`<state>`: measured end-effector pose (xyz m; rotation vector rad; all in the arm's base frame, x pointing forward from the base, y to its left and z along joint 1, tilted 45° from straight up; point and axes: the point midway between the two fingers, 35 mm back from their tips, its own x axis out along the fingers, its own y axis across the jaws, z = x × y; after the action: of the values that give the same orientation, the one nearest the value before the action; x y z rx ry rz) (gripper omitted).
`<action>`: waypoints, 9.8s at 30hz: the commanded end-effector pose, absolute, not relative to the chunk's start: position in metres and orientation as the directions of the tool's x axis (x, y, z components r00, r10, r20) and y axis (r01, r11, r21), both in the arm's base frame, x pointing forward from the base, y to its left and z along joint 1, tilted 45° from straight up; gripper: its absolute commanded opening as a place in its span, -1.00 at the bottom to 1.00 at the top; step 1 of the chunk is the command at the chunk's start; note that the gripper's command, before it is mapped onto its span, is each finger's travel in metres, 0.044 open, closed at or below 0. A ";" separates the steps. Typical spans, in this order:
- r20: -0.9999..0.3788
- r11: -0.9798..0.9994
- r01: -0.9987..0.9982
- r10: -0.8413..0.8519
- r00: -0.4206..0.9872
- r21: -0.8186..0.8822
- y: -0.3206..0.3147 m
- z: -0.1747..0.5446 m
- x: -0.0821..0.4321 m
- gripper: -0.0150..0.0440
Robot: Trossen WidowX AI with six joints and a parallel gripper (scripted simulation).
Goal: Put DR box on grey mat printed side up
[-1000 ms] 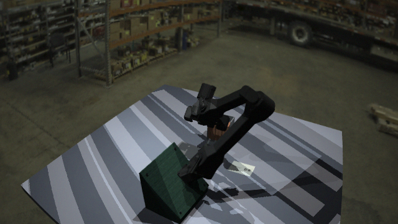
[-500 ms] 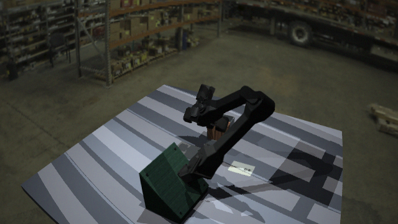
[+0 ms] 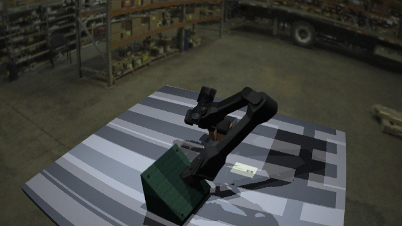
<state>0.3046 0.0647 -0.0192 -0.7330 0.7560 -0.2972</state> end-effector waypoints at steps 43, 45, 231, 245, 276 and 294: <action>-0.523 0.712 -0.016 -0.500 0.690 -0.702 0.069 -0.014 0.284 -0.49; -0.523 0.712 -0.016 -0.500 0.690 -0.702 0.069 -0.014 0.284 -0.49; -0.635 0.337 0.881 -0.611 0.473 0.331 0.096 0.010 0.259 0.04; -0.633 0.338 0.881 -0.613 0.473 0.331 0.095 0.011 0.236 0.04; -0.635 0.338 0.882 -0.612 0.471 0.328 0.063 0.045 0.237 0.04; -0.632 0.339 0.882 -0.616 0.471 0.327 0.042 0.064 0.236 0.04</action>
<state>0.2357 0.0451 0.0605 0.7088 0.4422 -1.0179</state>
